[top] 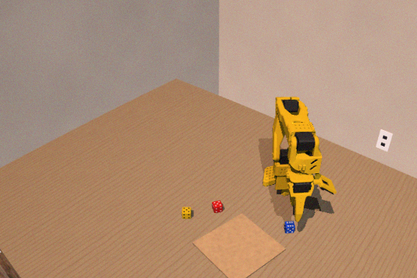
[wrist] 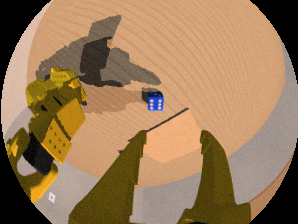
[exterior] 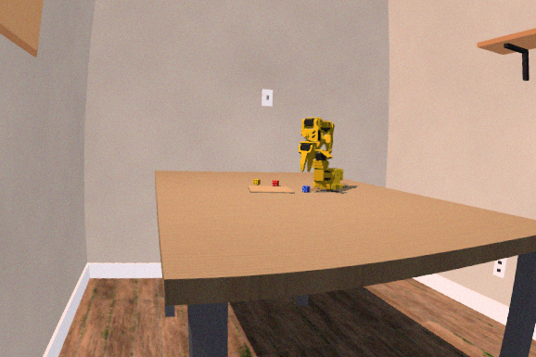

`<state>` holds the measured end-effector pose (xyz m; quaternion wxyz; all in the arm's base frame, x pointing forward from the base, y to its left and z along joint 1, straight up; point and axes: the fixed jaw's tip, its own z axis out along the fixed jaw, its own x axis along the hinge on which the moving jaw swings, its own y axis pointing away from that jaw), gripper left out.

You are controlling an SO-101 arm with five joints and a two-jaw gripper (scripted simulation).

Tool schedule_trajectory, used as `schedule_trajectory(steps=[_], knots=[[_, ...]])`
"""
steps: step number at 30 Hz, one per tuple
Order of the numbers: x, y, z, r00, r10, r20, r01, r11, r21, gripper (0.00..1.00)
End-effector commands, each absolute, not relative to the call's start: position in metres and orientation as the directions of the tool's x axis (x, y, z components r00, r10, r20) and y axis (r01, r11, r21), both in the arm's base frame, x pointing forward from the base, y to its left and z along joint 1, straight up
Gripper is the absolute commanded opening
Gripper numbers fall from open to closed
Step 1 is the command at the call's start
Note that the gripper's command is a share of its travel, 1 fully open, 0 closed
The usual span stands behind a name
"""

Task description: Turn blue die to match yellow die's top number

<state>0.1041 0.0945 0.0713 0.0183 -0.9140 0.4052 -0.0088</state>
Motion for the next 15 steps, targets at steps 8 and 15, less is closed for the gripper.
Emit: schedule_trajectory(steps=[8, 15], knots=[[0.113, 0.104, 0.108, 0.679, -0.734, 0.0, -0.695, -0.643, -0.322, 0.29], [0.113, 0.104, 0.131, 0.679, -0.734, 0.0, -0.638, -0.59, -0.494, 0.28]])
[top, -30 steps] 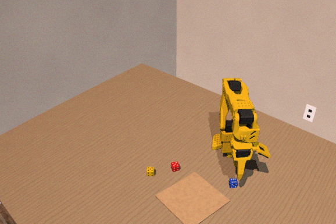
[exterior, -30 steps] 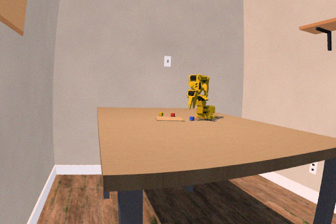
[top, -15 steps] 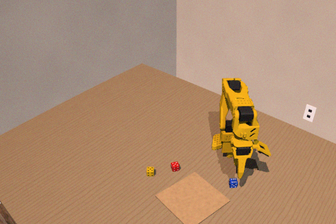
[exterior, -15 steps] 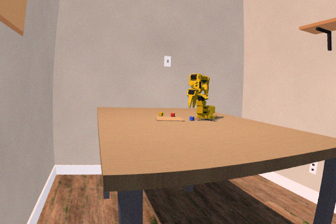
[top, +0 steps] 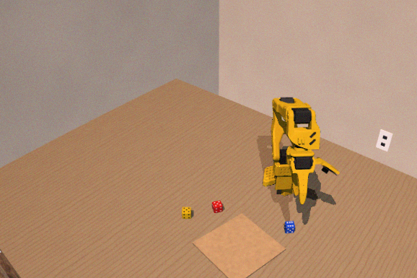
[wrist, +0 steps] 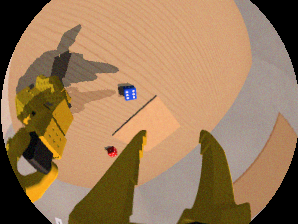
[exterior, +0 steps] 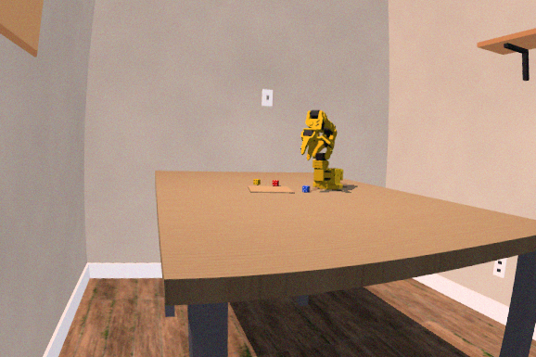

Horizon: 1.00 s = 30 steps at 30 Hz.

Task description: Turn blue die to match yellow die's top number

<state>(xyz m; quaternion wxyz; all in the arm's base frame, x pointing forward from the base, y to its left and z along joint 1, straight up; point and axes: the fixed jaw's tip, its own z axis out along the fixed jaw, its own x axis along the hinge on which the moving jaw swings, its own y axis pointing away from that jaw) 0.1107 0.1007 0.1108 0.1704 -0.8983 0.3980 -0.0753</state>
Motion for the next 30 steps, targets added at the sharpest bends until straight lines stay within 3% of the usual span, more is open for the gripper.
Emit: schedule_trajectory(steps=[1, 30], knots=[[0.113, 0.1039, 0.1335, 0.679, -0.734, 0.0, -0.632, -0.584, -0.509, 0.28], [0.1121, 0.1063, 0.1376, 0.581, -0.81, -0.079, -0.721, -0.467, -0.511, 0.28]])
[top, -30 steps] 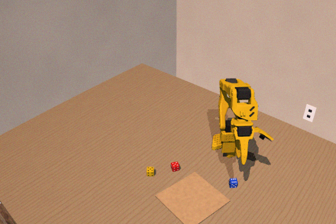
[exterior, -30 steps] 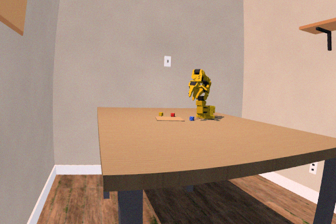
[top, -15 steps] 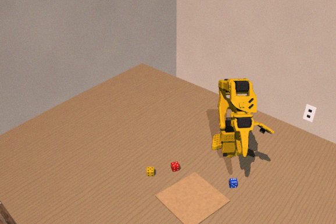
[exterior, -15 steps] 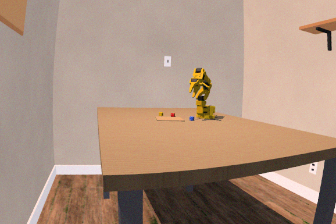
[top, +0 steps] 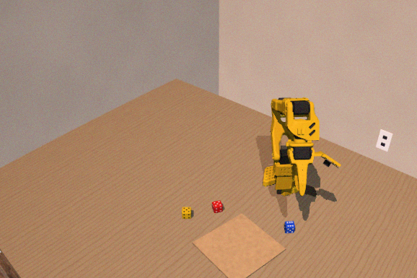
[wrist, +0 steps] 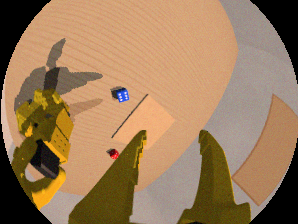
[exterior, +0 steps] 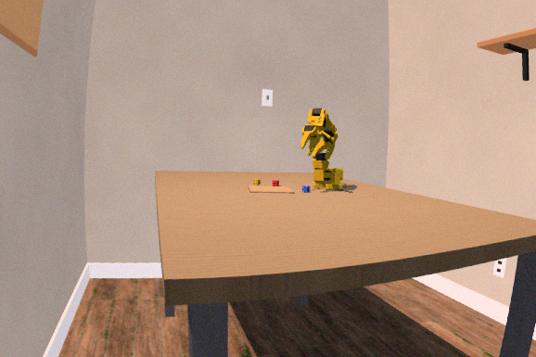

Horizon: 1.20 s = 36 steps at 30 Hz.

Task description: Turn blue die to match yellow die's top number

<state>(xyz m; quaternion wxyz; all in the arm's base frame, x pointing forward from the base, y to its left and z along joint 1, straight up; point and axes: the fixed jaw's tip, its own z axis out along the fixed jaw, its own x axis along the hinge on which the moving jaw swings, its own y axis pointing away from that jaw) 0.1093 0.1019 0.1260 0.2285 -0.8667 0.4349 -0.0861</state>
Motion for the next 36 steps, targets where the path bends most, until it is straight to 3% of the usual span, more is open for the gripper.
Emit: schedule_trajectory(steps=[1, 14, 20, 29, 36], knots=[[0.112, 0.107, 0.137, 0.565, -0.82, -0.09, -0.736, -0.451, -0.505, 0.28], [0.112, 0.114, 0.135, 0.283, -0.933, -0.224, -0.904, -0.182, -0.386, 0.28], [0.112, 0.119, 0.132, 0.06, -0.959, -0.276, -0.958, 0.022, -0.287, 0.28], [0.113, 0.127, 0.128, -0.287, -0.912, -0.292, -0.931, 0.337, -0.138, 0.28], [0.114, 0.131, 0.125, -0.448, -0.851, -0.276, -0.872, 0.483, -0.074, 0.28]])
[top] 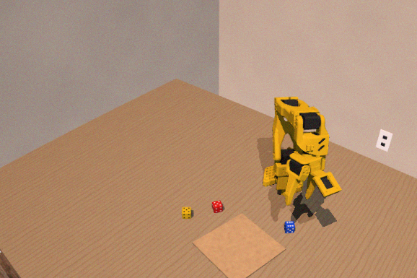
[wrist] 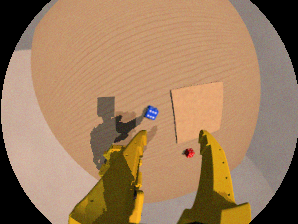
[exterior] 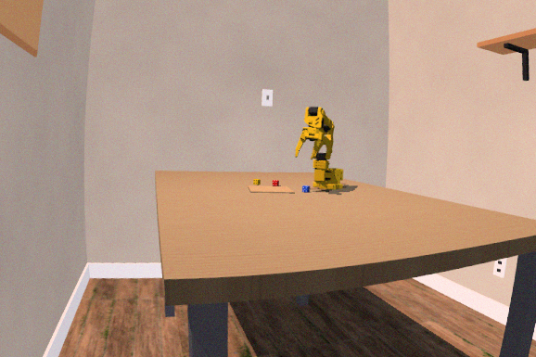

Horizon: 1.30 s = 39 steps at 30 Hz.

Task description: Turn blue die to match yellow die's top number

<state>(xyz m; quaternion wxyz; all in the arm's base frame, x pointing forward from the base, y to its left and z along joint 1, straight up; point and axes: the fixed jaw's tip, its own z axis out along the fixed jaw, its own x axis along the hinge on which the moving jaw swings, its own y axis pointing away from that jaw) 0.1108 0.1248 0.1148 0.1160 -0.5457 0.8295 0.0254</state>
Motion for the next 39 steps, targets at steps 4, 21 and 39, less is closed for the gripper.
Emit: schedule_trajectory(steps=[4, 21, 39], knots=[[0.115, 0.134, 0.123, -0.548, -0.795, -0.258, -0.817, 0.575, -0.037, 0.28], [0.116, 0.138, 0.119, -0.714, -0.667, -0.213, -0.685, 0.728, 0.016, 0.28], [0.116, 0.138, 0.103, -0.731, -0.674, -0.108, -0.679, 0.734, 0.009, 0.28]])
